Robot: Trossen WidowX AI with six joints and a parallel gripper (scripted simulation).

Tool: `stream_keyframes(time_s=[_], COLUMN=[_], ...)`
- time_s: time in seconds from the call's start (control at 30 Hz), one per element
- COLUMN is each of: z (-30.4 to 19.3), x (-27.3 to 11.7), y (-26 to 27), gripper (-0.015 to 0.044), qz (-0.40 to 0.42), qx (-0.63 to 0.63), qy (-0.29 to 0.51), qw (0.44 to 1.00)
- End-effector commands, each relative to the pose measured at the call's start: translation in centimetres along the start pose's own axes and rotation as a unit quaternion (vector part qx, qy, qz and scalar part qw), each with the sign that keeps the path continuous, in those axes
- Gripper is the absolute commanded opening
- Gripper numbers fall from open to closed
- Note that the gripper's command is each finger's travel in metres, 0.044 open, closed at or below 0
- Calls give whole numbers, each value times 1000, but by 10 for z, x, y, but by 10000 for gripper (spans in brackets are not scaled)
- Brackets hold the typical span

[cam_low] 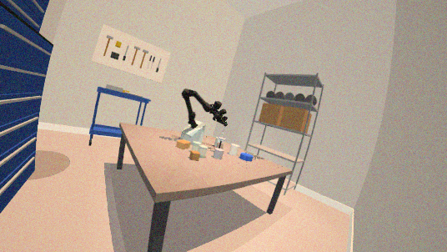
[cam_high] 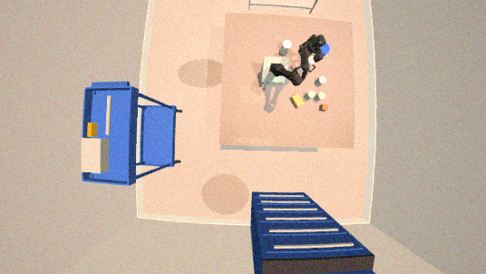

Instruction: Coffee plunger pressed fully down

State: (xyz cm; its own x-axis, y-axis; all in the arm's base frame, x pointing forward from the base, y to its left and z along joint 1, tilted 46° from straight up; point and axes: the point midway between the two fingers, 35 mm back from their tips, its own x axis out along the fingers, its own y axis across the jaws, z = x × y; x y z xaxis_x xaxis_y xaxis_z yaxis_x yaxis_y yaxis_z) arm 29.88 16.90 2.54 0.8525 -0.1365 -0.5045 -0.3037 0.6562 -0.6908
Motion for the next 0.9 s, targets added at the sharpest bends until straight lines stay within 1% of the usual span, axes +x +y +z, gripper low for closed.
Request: stream_keyframes(time_s=[0.0,0.43,0.87], z=[1,0,-15], x=[0,1,16], y=[1,1,3], gripper=[125,119,119], qz=[2,2,3], qx=[-2,-1,-1], qy=[-2,-1,0], qw=[1000,1000,1000])
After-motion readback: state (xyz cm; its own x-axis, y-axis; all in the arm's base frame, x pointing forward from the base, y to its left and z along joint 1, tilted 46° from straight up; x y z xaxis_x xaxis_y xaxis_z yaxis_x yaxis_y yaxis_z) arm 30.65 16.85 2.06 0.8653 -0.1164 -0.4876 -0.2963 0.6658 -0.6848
